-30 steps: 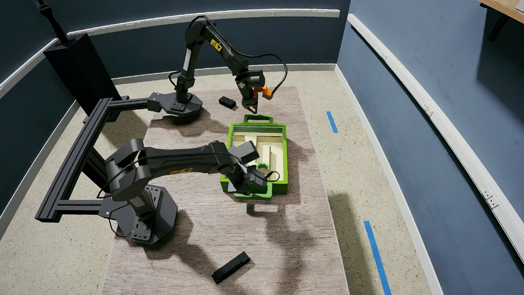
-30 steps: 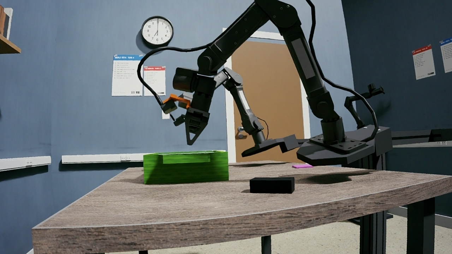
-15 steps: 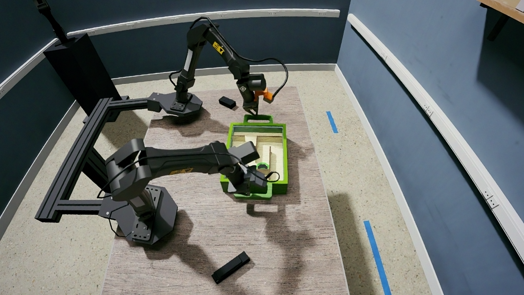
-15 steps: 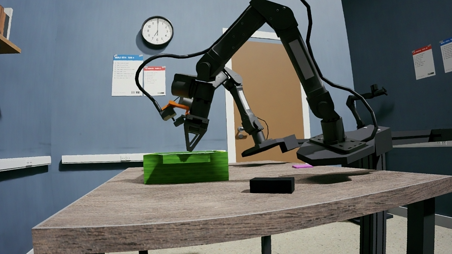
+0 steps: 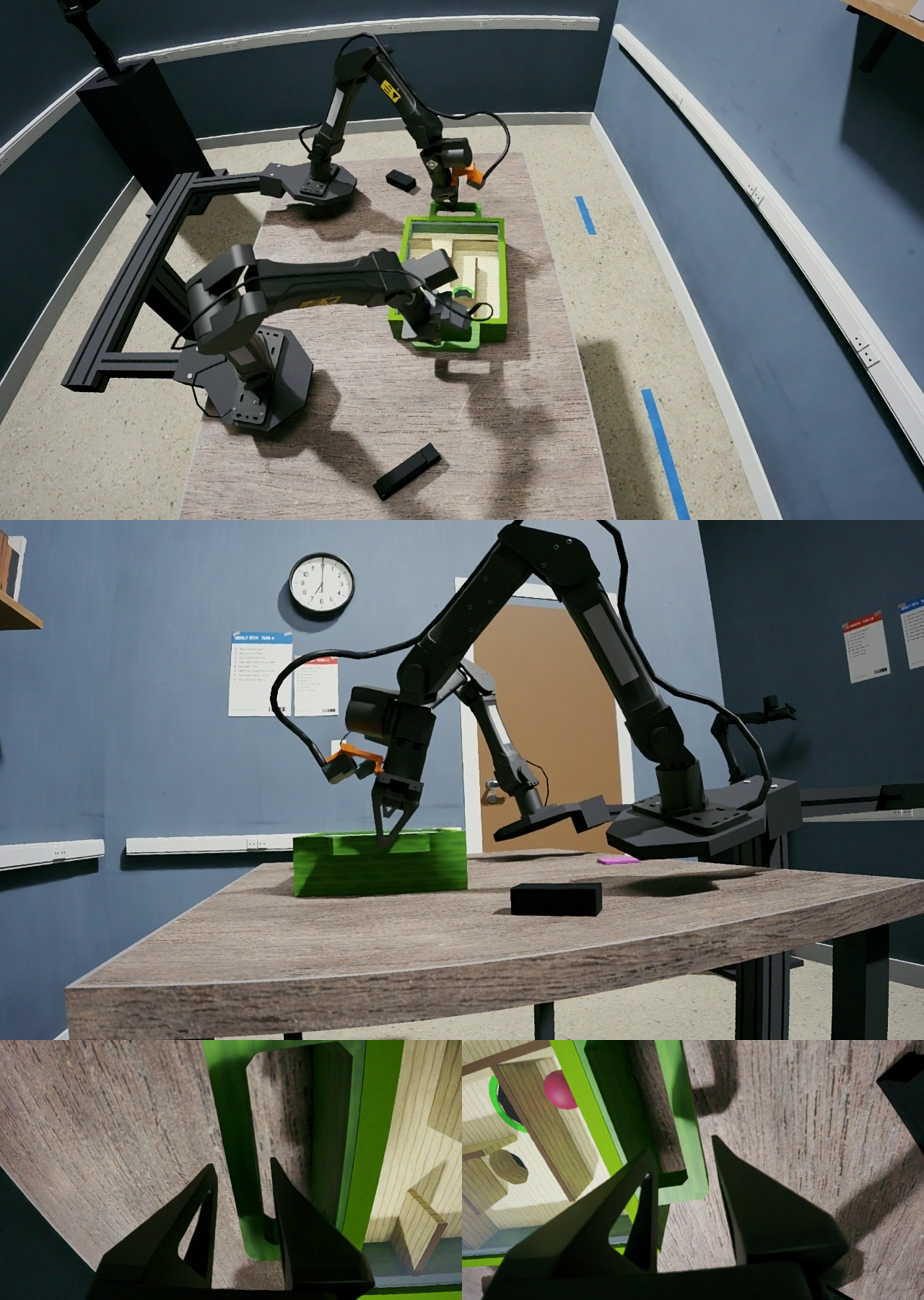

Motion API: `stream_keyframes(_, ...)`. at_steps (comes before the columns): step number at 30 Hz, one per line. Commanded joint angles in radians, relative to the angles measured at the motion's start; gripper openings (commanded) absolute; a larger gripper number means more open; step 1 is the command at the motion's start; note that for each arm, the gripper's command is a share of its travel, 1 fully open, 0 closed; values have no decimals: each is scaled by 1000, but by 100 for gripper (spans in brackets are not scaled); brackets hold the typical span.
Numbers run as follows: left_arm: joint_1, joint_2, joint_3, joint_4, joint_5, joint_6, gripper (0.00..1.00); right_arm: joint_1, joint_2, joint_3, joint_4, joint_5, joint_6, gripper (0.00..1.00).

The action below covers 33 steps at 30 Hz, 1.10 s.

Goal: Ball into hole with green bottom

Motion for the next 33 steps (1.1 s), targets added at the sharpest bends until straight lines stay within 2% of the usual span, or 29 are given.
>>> stream_keyframes(1,6,17,47,45,10,15,36,11,-13,10,5,12,-7,36)
stream_keyframes(6,-2,-23,46,45,0,15,36,11,-13,10,5,12,-7,36)
stream_keyframes(8,4,11,40,46,0,15,36,11,-13,10,5,12,-7,36)
stream_keyframes(12,10,16,49,46,1,15,36,-19,19,-25,24,0,-9,36)
stream_keyframes(23,10,16,49,46,1,14,36,-26,53,-14,96,-15,-35,36)
stream_keyframes(25,10,16,49,46,1,14,36,-44,59,-46,110,-18,-39,36)
stream_keyframes(27,10,16,49,46,1,14,36,-44,59,-46,110,-18,-39,36)
stream_keyframes(28,10,16,49,46,1,14,36,-28,65,-3,117,-8,-42,36)
stream_keyframes(33,10,16,49,46,1,14,36,-48,86,3,148,-23,-53,36)
